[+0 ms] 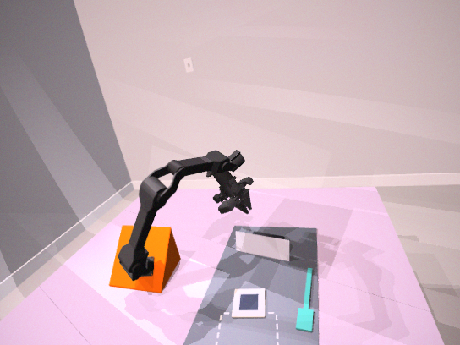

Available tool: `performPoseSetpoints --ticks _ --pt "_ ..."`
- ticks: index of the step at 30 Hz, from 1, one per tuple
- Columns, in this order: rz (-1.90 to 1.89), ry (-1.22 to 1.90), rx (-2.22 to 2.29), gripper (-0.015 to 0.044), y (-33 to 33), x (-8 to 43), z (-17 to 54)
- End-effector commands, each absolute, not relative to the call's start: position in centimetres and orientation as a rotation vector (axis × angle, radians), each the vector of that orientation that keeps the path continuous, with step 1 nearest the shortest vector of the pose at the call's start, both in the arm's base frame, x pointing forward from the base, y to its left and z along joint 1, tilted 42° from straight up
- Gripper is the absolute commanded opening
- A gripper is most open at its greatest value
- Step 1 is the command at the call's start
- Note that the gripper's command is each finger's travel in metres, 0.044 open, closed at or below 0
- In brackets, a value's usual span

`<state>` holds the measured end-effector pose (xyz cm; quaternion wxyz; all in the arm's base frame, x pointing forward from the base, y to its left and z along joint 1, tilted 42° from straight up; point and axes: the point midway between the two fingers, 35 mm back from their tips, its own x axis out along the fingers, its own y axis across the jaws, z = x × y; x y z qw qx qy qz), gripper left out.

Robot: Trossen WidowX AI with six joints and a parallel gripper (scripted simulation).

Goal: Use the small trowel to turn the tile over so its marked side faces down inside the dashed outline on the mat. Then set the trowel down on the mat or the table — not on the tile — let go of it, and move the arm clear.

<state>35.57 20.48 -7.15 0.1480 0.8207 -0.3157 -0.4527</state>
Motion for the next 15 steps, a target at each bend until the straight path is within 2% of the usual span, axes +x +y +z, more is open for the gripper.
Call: performPoseSetpoints --ticks 1,11,15 --pt "-1.454 -0.941 2.257 0.0100 19.9 35.7 -8.3" --pt "-1.823 -1.043 1.975 0.0100 18.5 35.0 -10.4" --pt "-1.847 -1.050 1.955 0.0100 18.4 35.0 -10.5"
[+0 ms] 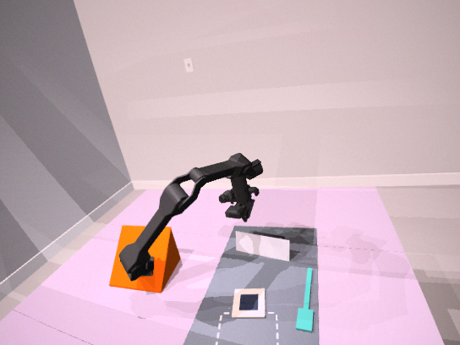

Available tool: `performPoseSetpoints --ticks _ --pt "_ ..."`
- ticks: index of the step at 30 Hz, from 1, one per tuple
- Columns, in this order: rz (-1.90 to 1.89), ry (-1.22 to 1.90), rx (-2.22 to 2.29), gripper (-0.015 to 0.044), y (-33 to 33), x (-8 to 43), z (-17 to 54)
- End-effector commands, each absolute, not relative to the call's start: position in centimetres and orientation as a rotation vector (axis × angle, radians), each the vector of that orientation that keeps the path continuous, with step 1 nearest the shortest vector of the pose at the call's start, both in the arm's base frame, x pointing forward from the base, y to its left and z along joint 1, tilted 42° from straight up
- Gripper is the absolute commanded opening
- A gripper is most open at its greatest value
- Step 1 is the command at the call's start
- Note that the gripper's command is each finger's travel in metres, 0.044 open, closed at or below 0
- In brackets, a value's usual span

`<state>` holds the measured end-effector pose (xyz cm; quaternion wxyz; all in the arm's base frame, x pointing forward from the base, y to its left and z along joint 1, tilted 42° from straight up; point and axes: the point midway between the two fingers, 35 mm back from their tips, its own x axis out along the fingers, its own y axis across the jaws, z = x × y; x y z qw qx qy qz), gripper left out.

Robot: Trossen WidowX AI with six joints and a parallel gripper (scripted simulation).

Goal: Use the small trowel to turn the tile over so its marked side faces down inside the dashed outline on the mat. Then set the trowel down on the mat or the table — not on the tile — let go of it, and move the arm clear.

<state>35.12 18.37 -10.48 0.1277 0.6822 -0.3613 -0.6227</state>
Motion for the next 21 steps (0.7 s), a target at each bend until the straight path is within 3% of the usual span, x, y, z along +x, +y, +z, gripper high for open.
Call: performPoseSetpoints --ticks 1,21 --pt "-1.847 -1.050 1.955 0.0100 18.4 35.0 -10.5" --pt "-1.846 -1.051 1.953 0.0100 15.8 34.2 -9.9"
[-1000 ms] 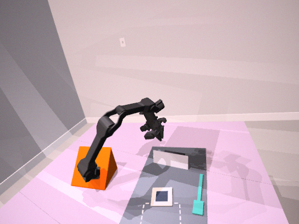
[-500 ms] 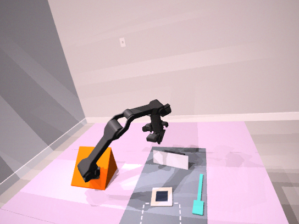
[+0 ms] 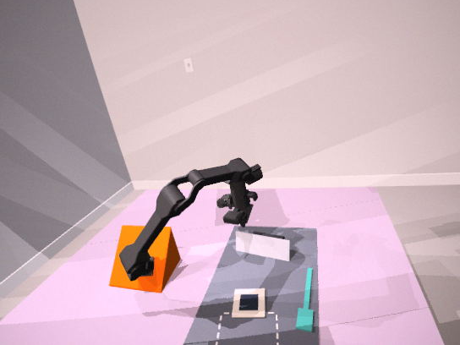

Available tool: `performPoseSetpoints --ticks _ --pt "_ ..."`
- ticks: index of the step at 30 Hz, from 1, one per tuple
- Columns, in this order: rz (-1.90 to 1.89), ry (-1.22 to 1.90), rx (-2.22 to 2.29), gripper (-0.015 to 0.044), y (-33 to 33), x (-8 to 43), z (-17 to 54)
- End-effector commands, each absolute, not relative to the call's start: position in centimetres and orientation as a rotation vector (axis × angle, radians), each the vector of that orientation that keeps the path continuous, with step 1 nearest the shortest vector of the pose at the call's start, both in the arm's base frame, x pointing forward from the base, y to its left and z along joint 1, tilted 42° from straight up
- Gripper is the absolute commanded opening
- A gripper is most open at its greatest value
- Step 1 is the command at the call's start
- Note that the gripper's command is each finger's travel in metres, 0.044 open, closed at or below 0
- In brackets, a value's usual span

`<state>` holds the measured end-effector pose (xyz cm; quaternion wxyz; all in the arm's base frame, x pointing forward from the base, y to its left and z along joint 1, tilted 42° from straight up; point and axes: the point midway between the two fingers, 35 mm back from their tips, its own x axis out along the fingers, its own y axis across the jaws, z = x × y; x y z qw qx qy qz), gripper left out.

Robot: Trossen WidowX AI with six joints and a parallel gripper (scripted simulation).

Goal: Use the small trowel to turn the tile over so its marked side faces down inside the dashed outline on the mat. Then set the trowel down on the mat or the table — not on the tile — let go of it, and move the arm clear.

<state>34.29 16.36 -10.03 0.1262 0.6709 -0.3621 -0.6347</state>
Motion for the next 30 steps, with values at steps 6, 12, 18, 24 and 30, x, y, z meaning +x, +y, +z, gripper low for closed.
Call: performPoseSetpoints --ticks 6,12,18,24,30 --pt "-1.845 -1.052 1.952 0.0100 15.0 33.9 -9.7" --pt "-1.845 -1.052 1.952 0.0100 14.3 33.6 -9.6" --pt "-1.845 -1.052 1.951 0.0100 13.8 33.3 -9.1" --pt "-1.844 -1.052 1.950 0.0100 13.1 32.9 -8.5" --pt "-1.844 -1.053 1.950 0.0100 12.5 32.7 -8.0"
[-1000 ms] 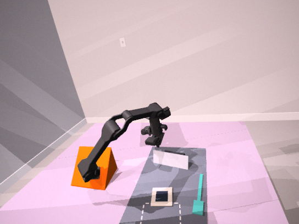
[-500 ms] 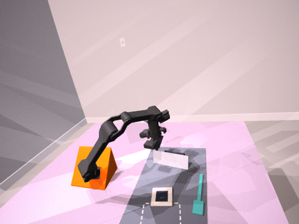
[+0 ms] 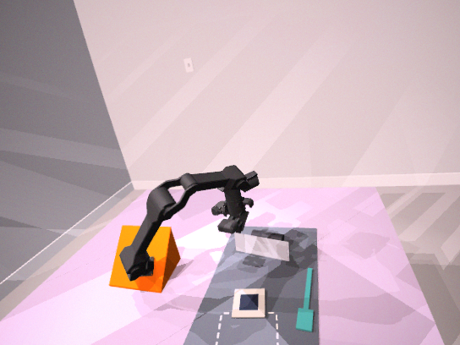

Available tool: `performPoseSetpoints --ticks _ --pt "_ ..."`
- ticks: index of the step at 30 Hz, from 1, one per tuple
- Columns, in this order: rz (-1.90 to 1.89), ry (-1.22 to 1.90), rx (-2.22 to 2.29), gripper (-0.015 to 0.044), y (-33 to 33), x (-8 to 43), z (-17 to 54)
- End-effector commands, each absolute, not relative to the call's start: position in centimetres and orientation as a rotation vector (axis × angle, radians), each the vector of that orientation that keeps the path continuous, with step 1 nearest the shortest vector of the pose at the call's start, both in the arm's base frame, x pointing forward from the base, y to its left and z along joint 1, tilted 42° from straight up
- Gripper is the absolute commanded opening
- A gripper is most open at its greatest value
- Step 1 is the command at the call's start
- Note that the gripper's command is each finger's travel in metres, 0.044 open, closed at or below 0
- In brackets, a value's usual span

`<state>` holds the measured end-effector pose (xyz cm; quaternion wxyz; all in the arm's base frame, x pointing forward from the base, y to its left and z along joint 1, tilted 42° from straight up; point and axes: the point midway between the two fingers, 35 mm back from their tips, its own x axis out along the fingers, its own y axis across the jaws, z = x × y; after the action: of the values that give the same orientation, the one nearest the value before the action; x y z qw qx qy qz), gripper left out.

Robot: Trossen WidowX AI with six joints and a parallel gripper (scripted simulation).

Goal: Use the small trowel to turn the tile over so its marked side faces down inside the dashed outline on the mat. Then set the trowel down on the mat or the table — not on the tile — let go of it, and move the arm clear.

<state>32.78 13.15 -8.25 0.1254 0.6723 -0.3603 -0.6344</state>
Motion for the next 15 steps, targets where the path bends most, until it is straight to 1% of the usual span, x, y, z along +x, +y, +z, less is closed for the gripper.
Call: performPoseSetpoints --ticks 1,15 --pt "-1.844 -1.053 1.950 0.0100 12.4 32.6 -7.9" --pt "-1.844 -1.053 1.949 0.0100 11.1 32.1 -6.8"
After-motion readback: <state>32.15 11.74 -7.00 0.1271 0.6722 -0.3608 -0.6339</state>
